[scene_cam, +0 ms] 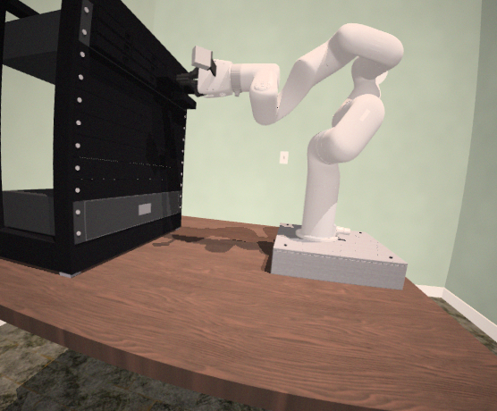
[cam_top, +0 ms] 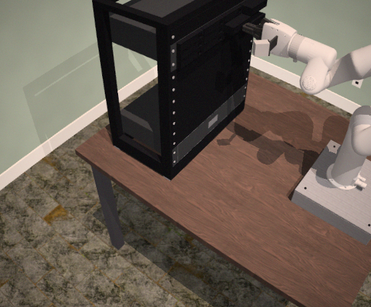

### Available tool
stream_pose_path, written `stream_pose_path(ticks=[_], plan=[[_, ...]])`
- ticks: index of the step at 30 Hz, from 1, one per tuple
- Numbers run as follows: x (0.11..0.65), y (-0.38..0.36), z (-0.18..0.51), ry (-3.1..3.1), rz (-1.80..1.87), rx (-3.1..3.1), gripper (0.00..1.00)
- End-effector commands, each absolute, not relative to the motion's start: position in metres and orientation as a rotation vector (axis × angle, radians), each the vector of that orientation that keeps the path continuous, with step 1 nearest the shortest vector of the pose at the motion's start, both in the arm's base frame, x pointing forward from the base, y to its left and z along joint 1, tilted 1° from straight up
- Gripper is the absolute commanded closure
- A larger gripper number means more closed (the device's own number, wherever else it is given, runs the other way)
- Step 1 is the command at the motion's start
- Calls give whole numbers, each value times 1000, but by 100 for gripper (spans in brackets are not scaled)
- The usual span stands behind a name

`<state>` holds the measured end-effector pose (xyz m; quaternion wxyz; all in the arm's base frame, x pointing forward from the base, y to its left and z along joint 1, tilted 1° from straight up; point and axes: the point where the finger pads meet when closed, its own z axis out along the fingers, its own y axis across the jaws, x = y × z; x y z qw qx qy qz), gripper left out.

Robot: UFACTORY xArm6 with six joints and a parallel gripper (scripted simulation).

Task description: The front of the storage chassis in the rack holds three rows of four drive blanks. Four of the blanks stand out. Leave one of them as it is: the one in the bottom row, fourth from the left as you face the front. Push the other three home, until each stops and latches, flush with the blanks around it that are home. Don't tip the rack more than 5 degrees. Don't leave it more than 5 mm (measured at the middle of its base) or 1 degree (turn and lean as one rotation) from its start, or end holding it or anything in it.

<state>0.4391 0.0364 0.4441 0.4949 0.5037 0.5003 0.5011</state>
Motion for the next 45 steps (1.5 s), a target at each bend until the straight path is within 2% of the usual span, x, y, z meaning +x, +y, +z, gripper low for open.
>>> stream_pose_path(ticks=[1,45], plan=[[440,36,445,1210,1217,1219,100],[460,36,446,1210,1217,1219,100]])
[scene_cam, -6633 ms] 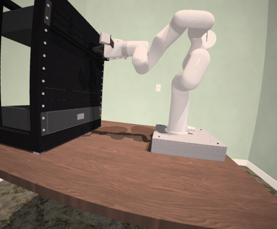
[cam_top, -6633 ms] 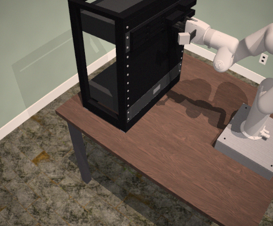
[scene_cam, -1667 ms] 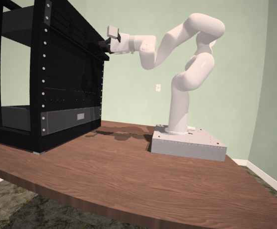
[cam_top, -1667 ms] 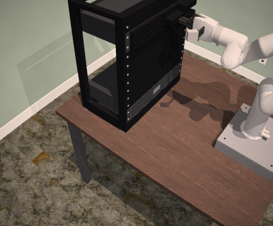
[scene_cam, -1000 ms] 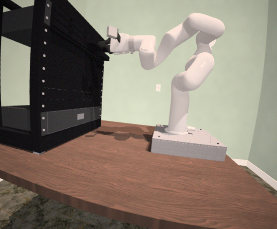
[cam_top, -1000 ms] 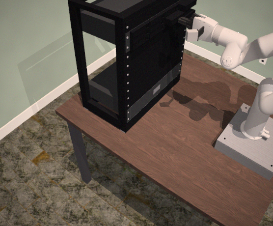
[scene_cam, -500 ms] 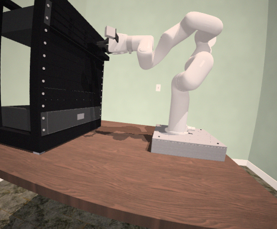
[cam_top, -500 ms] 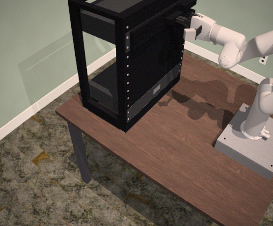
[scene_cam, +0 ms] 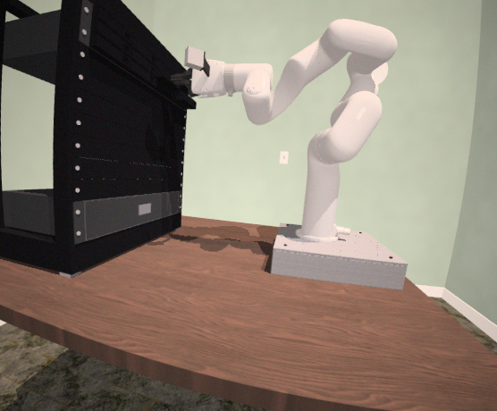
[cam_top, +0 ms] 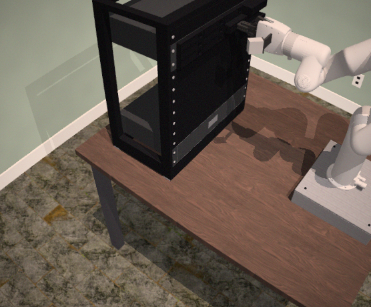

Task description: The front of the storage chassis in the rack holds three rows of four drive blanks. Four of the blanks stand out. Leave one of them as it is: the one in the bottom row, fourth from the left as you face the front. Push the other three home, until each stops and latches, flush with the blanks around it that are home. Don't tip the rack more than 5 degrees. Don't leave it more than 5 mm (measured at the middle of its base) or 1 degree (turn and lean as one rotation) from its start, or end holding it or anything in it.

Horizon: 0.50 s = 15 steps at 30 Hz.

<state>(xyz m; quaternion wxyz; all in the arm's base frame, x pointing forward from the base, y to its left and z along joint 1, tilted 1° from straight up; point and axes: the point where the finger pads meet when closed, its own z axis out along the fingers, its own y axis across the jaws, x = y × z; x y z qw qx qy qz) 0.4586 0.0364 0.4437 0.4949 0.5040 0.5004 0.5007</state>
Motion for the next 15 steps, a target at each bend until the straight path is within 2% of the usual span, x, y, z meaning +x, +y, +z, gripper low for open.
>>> stream_pose_path(ticks=[1,15], plan=[[460,36,446,1210,1217,1219,100],[467,36,446,1210,1217,1219,100]])
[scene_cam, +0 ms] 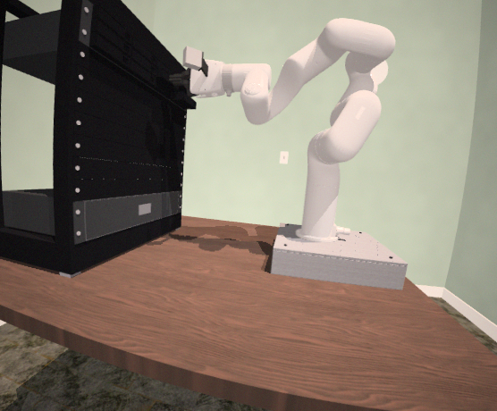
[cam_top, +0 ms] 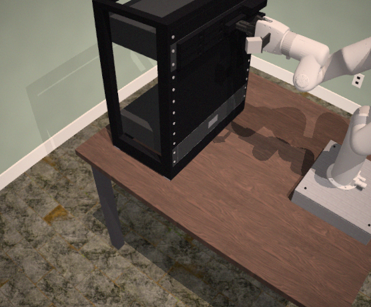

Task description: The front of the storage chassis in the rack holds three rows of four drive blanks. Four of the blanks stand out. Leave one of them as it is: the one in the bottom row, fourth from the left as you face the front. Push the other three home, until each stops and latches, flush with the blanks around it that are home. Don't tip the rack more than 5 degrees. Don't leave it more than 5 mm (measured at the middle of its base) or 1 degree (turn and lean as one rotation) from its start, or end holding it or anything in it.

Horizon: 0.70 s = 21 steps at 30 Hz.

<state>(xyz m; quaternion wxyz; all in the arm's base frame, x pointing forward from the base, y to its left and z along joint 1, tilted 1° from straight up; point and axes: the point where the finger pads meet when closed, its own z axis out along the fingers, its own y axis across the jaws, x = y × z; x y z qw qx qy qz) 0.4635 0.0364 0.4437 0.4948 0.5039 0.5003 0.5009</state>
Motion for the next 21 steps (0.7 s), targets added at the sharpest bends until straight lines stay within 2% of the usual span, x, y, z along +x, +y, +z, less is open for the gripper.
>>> stream_pose_path(ticks=[1,21], plan=[[469,36,446,1210,1217,1219,100],[473,37,446,1210,1217,1219,100]])
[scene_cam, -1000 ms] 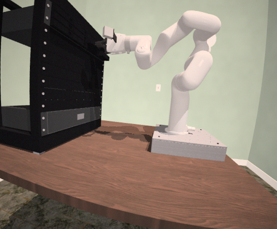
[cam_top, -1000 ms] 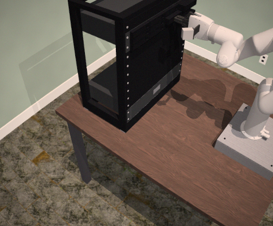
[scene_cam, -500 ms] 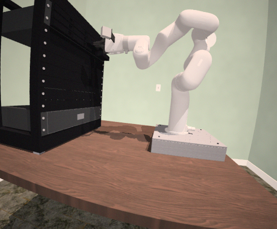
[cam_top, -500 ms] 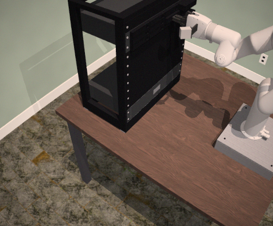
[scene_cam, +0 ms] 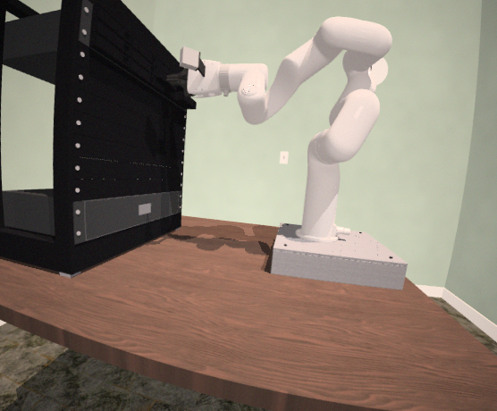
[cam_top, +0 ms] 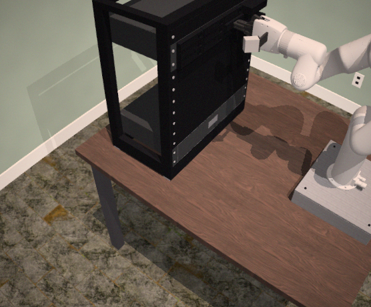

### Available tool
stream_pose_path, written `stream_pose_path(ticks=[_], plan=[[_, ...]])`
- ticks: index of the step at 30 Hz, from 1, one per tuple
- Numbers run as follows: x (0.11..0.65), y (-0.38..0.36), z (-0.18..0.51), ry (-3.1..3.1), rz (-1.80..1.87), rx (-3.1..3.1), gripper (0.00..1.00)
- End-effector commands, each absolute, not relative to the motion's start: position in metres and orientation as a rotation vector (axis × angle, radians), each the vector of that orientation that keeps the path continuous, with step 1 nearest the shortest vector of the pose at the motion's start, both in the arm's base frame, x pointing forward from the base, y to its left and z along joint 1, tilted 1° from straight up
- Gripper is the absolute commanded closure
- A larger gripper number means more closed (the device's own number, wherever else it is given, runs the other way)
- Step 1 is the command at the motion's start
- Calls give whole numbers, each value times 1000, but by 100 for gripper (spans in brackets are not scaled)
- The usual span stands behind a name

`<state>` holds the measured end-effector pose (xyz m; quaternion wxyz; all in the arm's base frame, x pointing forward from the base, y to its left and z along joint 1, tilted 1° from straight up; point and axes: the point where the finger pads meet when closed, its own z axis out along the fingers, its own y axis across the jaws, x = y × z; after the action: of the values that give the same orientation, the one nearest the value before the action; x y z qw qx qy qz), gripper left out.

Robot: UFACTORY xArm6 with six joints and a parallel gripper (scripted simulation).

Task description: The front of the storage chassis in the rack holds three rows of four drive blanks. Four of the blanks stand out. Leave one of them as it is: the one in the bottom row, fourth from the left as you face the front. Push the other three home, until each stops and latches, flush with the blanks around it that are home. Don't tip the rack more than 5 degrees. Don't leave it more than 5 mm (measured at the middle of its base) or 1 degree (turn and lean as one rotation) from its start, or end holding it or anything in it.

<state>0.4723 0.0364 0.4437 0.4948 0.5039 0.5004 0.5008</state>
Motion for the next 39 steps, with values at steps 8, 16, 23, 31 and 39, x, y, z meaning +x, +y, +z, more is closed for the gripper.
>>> stream_pose_path(ticks=[8,16,23,31,39], plan=[[473,37,446,1210,1217,1219,100],[476,37,446,1210,1217,1219,100],[476,37,446,1210,1217,1219,100],[478,37,446,1210,1217,1219,100],[479,37,446,1210,1217,1219,100]])
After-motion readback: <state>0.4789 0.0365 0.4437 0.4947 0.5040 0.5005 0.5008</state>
